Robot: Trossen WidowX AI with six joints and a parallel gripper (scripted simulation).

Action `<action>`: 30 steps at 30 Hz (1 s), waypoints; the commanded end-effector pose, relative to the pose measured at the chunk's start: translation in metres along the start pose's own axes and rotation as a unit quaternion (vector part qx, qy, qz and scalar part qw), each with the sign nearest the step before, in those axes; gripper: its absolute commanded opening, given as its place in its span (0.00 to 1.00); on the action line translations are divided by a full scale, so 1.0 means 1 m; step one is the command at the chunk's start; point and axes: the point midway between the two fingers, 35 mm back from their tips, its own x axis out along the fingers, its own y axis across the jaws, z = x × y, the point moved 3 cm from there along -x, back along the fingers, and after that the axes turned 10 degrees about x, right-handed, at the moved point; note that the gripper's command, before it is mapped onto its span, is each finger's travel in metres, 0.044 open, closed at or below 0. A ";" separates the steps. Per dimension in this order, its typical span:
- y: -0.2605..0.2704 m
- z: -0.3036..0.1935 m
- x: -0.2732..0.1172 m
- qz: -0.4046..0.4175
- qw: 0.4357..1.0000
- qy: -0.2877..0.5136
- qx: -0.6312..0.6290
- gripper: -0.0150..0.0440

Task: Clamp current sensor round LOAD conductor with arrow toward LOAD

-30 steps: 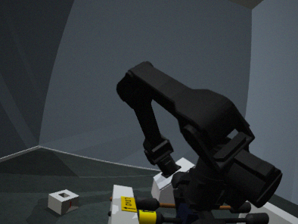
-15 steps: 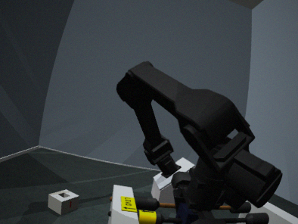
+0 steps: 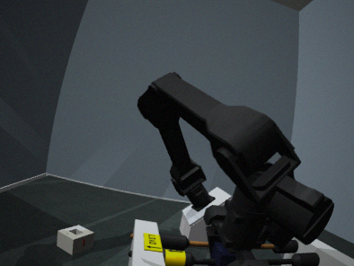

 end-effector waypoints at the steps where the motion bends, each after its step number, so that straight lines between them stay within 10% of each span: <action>1: 0.003 0.000 -0.002 -0.035 0.999 -0.006 -0.003 0.25; 30: 0.005 0.000 0.002 -0.007 1.000 -0.001 -0.003 0.25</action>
